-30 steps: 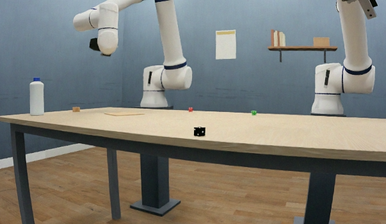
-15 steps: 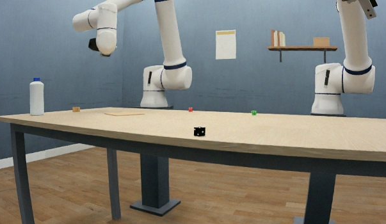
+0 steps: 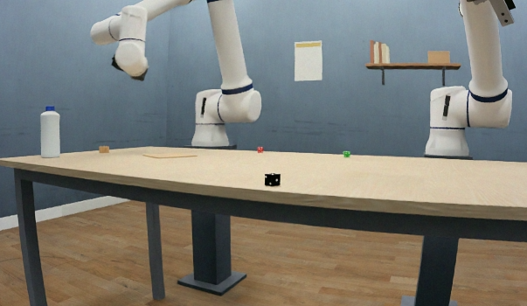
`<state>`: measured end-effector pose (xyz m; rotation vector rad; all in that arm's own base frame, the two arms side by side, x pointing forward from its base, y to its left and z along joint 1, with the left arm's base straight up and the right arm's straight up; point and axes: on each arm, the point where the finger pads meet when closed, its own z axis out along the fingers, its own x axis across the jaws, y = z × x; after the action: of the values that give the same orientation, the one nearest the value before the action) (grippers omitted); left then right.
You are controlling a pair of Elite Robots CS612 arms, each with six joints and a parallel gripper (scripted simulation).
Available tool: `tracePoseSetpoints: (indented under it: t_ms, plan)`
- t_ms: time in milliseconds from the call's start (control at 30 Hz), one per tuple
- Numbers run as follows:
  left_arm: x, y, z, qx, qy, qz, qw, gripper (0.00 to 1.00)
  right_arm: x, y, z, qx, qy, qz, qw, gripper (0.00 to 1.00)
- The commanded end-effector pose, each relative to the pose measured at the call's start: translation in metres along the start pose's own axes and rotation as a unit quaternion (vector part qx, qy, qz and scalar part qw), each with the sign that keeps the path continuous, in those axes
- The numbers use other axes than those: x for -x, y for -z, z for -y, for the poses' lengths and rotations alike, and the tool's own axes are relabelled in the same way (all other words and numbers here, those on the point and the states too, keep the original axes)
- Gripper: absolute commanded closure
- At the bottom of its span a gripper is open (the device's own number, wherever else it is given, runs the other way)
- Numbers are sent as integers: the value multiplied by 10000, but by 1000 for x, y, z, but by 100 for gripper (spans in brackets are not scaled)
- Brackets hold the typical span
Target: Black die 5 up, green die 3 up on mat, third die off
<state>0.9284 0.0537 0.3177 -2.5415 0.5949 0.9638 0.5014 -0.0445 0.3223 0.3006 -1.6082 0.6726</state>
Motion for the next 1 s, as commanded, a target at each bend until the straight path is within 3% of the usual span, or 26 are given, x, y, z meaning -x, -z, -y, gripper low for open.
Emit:
tracePoseSetpoints:
  t_ms: [0,100,167,333,500,667,733,867,967]
  plan:
    - [1,1,0,-1,3,-9,10000,0,10,-21,13,431,-335,95,9985,0]
    - [1,1,0,-1,3,-9,10000,0,19,-37,22,777,-606,147,9950,0]
    - [1,1,0,-1,3,-9,10000,0,19,-37,22,777,-606,147,9950,0]
    - [1,1,0,-1,3,-9,10000,0,36,-70,39,1459,-1152,214,9823,0]
    - [1,1,0,-1,3,-9,10000,0,55,-108,56,2247,-1803,231,9573,0]
    - [1,1,0,-1,3,-9,10000,0,77,-152,73,3101,-2535,172,9161,0]
    - [1,1,0,-1,3,-9,10000,0,77,-152,73,3101,-2535,172,9161,0]
    - [1,1,0,-1,3,-9,10000,0,95,-189,87,3796,-3155,61,8697,0]
    - [1,1,0,-1,3,-9,10000,0,109,-219,97,4305,-3625,-63,8266,0]
